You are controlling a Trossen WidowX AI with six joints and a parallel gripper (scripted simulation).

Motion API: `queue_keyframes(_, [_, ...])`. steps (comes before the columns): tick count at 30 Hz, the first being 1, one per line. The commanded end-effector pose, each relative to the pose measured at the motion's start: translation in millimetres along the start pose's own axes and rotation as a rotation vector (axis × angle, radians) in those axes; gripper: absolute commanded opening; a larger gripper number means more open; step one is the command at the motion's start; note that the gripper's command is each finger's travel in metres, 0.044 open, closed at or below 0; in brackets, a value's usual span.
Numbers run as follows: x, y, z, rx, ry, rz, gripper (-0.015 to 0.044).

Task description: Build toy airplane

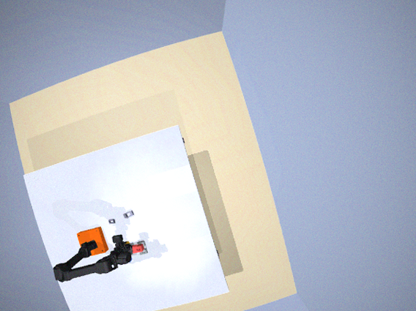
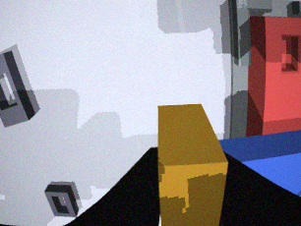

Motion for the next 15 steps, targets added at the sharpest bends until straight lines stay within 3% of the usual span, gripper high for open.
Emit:
queue_keyframes(1, [4.7,-11.4,8.7,-0.006,0.004,-0.005,0.0])
queue_keyframes(15, [14.1,-49.5,27.6,-0.027,0.003,-0.01,0.0])
Point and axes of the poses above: the point midway between the two fingers, 35 mm back from their tips, its own x axis out along the fingers, its own y axis across the jaws, z = x × y, the point moved 10 cm from there along -x, back along the fingers, and after that the axes turned 6 degrees about x, right-handed, at the moved point
